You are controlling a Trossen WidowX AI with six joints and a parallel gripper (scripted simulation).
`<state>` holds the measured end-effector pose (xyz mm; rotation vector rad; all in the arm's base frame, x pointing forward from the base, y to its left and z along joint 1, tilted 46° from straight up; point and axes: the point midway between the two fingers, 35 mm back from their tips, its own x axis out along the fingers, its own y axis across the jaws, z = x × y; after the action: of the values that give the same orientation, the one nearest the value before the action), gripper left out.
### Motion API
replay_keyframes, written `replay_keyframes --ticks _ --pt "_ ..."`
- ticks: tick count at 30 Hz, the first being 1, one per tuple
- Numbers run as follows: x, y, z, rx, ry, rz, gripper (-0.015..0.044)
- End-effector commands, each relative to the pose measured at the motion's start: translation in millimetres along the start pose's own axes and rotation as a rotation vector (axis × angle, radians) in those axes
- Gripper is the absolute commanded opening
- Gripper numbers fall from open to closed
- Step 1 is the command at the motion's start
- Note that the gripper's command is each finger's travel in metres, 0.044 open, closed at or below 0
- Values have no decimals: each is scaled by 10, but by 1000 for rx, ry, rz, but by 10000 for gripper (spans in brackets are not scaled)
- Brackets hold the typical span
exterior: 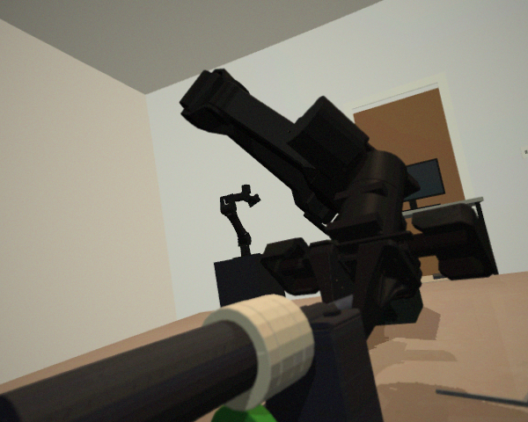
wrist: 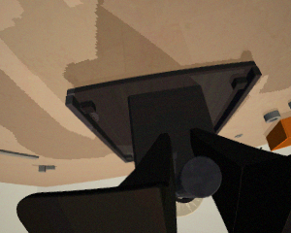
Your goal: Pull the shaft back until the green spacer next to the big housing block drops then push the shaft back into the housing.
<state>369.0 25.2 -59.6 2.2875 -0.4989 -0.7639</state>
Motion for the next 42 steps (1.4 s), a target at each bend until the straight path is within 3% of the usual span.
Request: replay_keyframes --ticks 1,42 --pt "18 9 -28 1 2 5 0" --pt "129 12 -142 1 3 6 0"
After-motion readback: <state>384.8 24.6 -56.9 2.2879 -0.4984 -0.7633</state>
